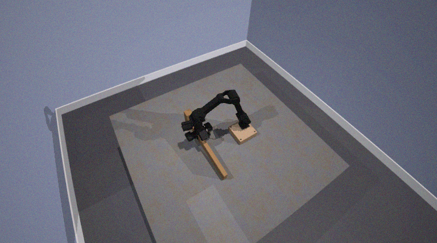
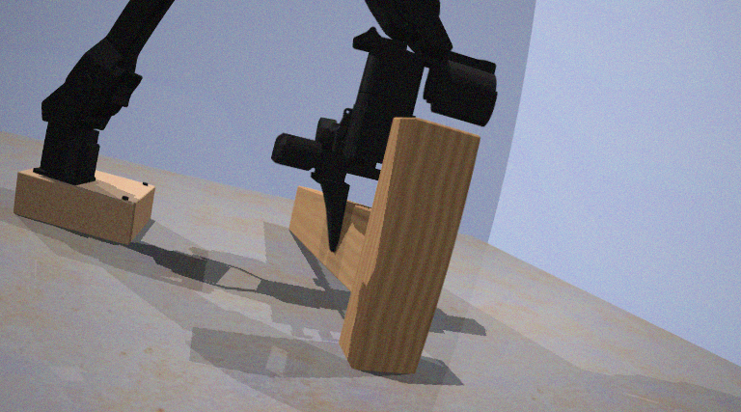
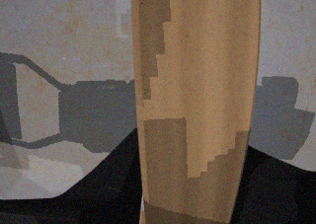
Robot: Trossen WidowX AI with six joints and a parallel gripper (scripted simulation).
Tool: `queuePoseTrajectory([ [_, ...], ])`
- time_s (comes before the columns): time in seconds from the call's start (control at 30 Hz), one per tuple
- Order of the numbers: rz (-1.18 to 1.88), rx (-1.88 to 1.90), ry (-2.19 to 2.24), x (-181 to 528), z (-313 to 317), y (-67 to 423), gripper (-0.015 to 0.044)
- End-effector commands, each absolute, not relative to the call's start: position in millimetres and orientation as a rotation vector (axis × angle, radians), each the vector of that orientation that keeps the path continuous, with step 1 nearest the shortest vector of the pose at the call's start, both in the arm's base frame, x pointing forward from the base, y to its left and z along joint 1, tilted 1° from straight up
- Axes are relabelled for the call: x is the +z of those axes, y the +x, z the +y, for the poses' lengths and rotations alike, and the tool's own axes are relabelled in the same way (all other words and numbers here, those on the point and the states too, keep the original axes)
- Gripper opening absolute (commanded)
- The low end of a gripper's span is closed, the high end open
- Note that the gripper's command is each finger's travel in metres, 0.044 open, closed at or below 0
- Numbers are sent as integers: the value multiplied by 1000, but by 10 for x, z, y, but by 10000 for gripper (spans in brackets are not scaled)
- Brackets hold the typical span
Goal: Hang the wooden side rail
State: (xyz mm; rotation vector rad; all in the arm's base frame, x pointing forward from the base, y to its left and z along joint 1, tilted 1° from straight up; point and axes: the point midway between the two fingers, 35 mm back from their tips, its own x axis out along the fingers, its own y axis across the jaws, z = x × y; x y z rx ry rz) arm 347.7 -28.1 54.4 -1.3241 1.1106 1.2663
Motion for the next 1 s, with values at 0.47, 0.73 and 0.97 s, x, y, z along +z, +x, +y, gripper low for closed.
queuePoseTrajectory([
  [0.47,1109,1262,-1333,583,-314,3499,0],
  [0.73,1109,1261,-1333,577,-322,3509,0],
  [0.97,1109,1261,-1333,569,-331,3504,0],
])
